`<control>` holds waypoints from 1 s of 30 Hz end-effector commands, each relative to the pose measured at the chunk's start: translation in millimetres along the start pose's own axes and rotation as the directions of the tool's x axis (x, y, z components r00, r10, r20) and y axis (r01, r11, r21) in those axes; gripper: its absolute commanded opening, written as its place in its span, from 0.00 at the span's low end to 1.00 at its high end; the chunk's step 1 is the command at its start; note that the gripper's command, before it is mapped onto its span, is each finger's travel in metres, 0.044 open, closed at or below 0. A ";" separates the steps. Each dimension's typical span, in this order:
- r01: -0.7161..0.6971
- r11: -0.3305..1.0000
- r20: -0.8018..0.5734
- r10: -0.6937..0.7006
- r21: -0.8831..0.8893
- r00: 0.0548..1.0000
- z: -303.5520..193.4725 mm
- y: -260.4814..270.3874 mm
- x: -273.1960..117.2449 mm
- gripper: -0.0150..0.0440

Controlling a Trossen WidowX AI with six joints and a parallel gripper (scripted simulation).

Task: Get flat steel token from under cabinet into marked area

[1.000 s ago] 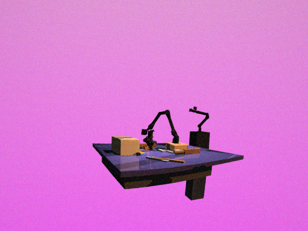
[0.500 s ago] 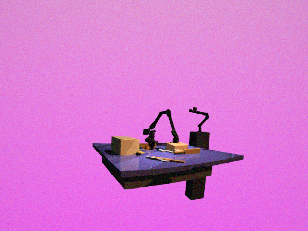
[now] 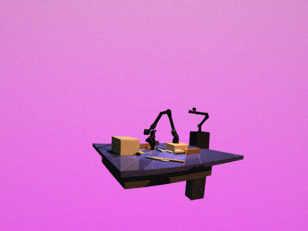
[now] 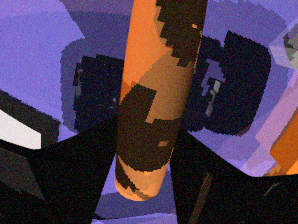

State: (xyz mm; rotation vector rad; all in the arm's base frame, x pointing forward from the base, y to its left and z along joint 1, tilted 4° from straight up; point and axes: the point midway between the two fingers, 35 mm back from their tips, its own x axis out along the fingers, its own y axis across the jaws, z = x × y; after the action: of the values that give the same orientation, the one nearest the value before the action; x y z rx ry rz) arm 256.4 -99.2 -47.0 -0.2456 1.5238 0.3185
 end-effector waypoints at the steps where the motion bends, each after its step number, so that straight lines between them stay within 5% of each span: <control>1: -0.002 1.000 -0.001 0.002 0.015 1.000 -0.5 5.3 -0.8 0.25; 30: -0.006 0.997 -0.002 0.006 0.071 1.000 4.6 29.8 -3.3 0.25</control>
State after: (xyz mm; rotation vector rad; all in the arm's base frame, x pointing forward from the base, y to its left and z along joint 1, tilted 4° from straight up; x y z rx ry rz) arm 244.9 -70.2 -43.5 -0.1841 1.5397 0.2695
